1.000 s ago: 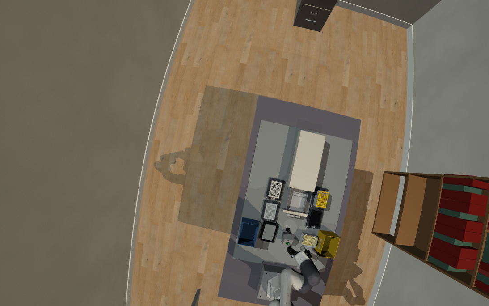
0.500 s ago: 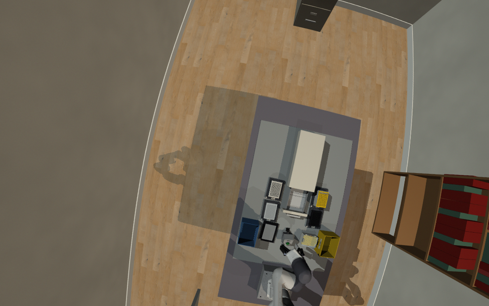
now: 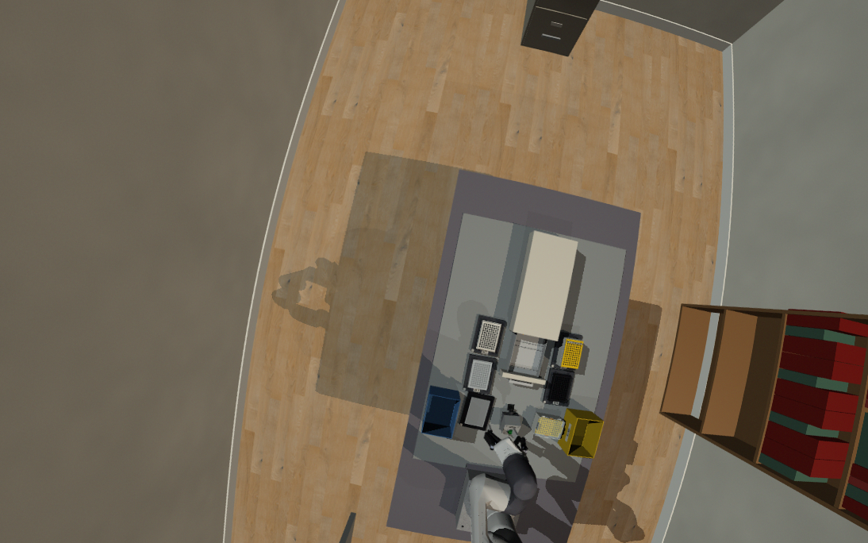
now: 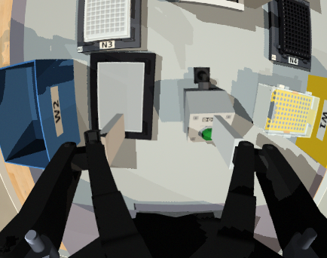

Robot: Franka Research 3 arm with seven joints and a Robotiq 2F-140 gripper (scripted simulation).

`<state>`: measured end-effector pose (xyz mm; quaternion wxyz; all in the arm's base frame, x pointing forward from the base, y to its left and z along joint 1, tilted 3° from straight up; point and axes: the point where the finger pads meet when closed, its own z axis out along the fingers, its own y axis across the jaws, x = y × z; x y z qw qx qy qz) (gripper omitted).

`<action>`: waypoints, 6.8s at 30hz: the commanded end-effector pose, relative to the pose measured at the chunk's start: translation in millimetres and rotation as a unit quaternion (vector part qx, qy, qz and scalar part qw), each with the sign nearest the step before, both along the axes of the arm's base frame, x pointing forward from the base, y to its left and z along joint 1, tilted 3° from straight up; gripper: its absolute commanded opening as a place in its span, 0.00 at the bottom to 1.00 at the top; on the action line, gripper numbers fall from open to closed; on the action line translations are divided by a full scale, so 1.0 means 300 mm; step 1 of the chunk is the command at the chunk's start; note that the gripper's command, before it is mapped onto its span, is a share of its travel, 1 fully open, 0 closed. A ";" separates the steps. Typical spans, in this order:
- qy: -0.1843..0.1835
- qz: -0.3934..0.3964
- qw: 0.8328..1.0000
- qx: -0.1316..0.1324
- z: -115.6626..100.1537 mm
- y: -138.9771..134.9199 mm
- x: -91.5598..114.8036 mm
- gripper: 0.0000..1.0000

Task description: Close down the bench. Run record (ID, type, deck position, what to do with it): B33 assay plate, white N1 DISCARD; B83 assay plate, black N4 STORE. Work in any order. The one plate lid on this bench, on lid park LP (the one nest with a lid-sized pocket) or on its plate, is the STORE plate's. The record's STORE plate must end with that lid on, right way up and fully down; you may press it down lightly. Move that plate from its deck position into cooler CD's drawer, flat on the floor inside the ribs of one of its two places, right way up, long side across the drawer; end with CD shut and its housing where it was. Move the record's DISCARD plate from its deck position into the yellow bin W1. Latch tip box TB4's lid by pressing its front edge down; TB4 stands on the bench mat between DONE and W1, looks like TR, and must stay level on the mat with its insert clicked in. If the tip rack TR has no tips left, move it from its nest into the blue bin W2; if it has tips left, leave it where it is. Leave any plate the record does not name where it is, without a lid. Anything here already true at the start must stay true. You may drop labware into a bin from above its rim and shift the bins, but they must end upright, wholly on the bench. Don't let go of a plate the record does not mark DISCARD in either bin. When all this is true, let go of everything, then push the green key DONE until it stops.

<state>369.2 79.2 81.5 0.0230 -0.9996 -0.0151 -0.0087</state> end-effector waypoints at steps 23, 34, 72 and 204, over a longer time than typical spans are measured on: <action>0.003 -0.026 1.000 0.003 -0.001 0.284 0.021 0.66; 0.003 -0.026 1.000 0.003 -0.010 0.284 0.021 0.66; 0.003 -0.026 1.000 0.003 -0.161 0.292 0.023 0.66; 0.003 -0.026 1.000 0.003 -0.427 0.306 0.026 0.00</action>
